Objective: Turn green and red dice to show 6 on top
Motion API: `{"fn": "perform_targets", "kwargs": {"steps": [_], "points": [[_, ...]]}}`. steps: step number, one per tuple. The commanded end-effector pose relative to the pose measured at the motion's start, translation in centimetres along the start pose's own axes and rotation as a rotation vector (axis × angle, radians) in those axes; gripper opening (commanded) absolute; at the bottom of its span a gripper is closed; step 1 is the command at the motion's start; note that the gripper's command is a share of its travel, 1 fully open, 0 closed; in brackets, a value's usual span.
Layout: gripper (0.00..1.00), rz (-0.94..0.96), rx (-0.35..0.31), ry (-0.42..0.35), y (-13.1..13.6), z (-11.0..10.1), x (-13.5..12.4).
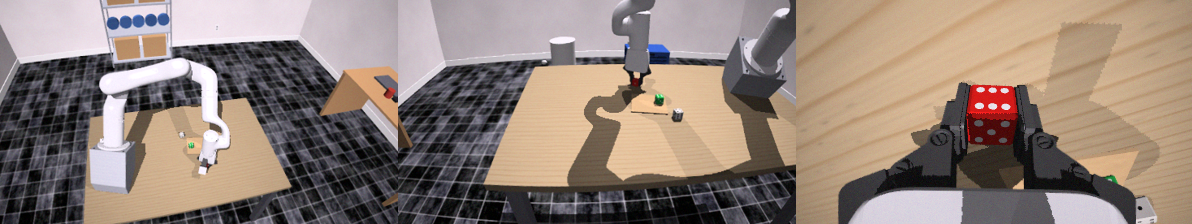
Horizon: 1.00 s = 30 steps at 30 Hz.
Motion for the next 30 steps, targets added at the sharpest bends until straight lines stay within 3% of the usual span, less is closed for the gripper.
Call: {"fn": "perform_targets", "kwargs": {"steps": [1, 5, 9, 11, 20, 30], "points": [[0.27, 0.000, 0.002, 0.000, -0.1, -0.1, 0.0], [0.27, 0.000, 0.002, 0.000, -0.1, -1.2, 0.0], [0.27, 0.000, 0.002, 0.000, -0.1, -3.7, 0.0], [0.27, 0.000, 0.002, 0.000, -0.1, -3.7, 0.0], [0.27, 0.000, 0.002, 0.000, -0.1, -9.5, 0.0], [0.27, 0.000, 0.002, 0.000, -0.1, -10.1, 0.0]]}}
Point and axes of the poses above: the point where the finger pads meet when closed, its own z axis out along the fingers, its own y axis across the jaws, x = y × z, the point moved 5 cm from there along -z, back along the fingers, and after that the axes turned 4 degrees about -z, right-handed, at the moved point
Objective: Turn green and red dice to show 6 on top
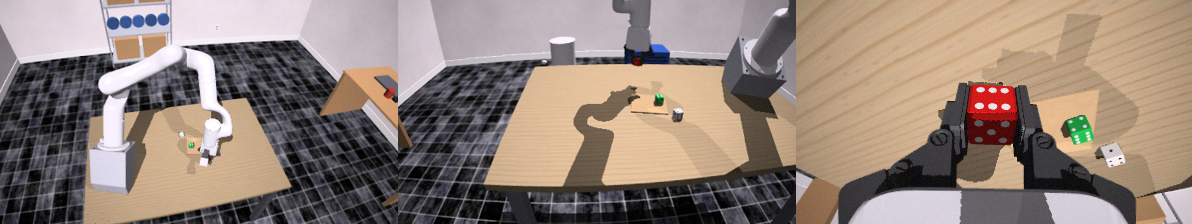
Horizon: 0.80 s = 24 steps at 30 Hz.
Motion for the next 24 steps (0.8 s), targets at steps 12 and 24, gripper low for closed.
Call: {"fn": "perform_targets", "kwargs": {"steps": [12, 24], "points": [[0.27, -0.144, 0.001, 0.000, -0.17, -0.18, -0.07], [0.27, -0.477, 0.001, 0.001, -0.37, 0.07, -0.17]]}}
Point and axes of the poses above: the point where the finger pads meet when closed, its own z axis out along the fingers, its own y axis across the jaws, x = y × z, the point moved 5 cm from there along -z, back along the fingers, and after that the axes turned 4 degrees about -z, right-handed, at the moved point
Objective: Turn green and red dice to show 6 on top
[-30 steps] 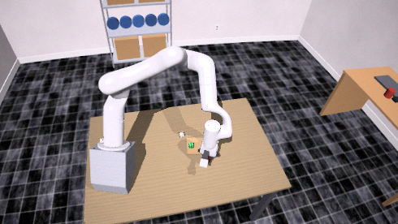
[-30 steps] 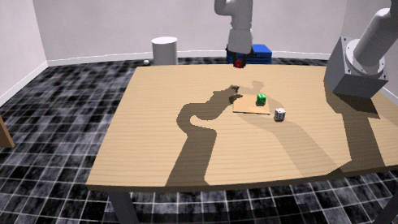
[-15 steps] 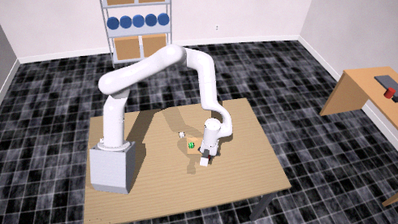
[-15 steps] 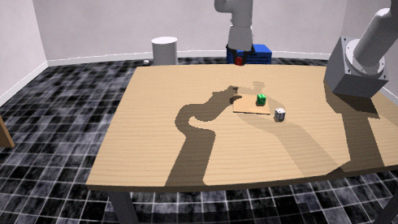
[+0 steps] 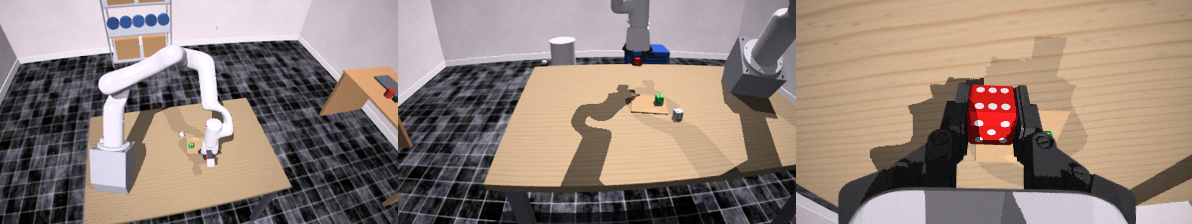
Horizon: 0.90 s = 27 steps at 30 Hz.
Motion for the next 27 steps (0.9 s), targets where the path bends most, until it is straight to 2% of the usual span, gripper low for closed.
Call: {"fn": "perform_targets", "kwargs": {"steps": [1, 6, 9, 10, 23, 25, 27], "points": [[0.27, -0.172, 0.016, -0.001, -0.11, 0.04, 0.02], [0.27, -0.310, 0.016, 0.000, -0.21, 0.15, 0.01], [0.27, -0.329, 0.016, 0.001, -0.22, 0.16, 0.00], [0.27, -0.412, 0.016, 0.001, -0.28, 0.22, 0.00], [0.27, -0.751, 0.016, 0.004, -0.51, 0.48, -0.03], [0.27, -0.751, 0.016, 0.004, -0.51, 0.48, -0.03], [0.27, -0.857, 0.016, 0.005, -0.58, 0.56, -0.04]]}}
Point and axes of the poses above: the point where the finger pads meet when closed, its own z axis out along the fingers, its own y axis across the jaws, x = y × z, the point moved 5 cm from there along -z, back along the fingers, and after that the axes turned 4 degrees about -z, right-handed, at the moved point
